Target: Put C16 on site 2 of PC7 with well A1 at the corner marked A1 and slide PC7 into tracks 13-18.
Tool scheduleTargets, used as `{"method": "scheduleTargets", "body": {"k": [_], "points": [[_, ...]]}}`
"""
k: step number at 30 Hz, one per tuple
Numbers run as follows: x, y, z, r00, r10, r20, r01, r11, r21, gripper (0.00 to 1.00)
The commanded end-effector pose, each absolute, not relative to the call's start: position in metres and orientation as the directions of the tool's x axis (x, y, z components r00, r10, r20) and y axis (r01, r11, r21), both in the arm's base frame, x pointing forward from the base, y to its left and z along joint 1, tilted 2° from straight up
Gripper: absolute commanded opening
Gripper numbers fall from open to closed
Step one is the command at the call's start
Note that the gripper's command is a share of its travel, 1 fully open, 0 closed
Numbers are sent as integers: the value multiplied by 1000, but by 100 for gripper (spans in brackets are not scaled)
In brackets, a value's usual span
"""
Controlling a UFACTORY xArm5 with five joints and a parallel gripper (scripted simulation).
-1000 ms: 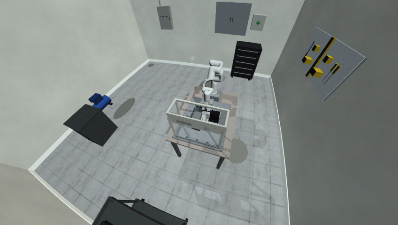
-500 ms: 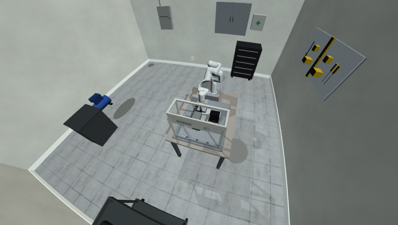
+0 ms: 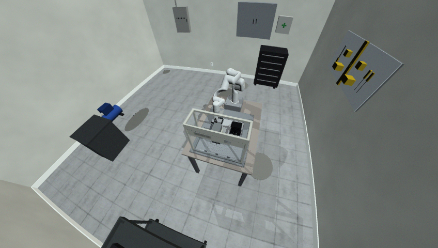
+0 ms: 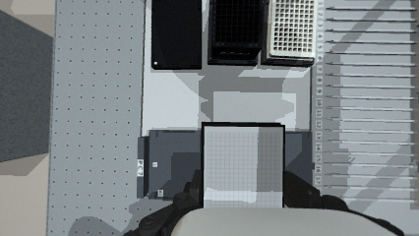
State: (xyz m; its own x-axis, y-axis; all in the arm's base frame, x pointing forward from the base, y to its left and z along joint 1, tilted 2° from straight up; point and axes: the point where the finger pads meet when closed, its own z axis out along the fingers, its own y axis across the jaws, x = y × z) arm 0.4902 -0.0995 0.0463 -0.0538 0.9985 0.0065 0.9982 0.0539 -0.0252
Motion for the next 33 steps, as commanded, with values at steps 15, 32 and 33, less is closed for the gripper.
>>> {"method": "scheduleTargets", "body": {"k": [15,32,33], "points": [[502,-121,47,-54,999,7,998,54,-22,0],[502,-121,32,-54,999,7,998,54,-22,0],[502,-121,31,-54,999,7,998,54,-22,0]]}}
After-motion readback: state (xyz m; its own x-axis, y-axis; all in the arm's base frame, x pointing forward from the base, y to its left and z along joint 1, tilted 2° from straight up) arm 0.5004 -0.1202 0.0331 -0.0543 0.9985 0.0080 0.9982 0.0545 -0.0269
